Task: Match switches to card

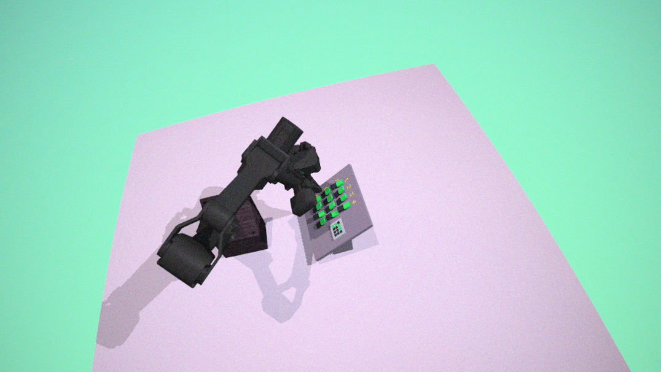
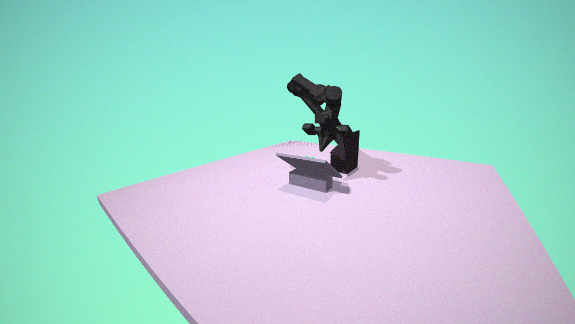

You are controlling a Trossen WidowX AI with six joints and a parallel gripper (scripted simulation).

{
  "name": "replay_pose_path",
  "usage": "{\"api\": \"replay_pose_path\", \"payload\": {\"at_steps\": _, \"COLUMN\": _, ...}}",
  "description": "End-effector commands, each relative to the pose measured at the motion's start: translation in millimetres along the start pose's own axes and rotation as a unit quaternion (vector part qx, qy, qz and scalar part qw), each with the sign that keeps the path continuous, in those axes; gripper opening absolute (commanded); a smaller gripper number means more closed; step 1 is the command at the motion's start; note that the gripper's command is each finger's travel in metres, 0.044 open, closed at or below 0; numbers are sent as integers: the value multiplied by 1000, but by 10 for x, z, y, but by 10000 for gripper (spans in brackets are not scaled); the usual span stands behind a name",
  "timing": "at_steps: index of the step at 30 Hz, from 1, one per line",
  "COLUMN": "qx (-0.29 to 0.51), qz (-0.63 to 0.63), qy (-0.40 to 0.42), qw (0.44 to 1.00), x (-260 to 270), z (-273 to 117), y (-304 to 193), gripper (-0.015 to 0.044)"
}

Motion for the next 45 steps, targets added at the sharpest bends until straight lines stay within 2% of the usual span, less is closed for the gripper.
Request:
{"api": "replay_pose_path", "payload": {"at_steps": 1, "qx": 9, "qz": -5, "qy": 0, "qw": 1000, "x": 5, "z": 140, "y": -35, "gripper": 0}}
{"api": "replay_pose_path", "payload": {"at_steps": 22, "qx": 9, "qz": -5, "qy": -1, "qw": 1000, "x": 0, "z": 380, "y": -36, "gripper": 0}}
{"api": "replay_pose_path", "payload": {"at_steps": 45, "qx": 9, "qz": -5, "qy": -1, "qw": 1000, "x": 0, "z": 385, "y": -36, "gripper": 0}}
Point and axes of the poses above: the point midway between the two fingers, 35 mm back from their tips, its own z axis out along the fingers, its own x axis across the jaws, y = z × x, the point moved 8 cm from there along -z, back along the fingers, and after that the axes turned 15 degrees about -z, right-handed, at the moved point
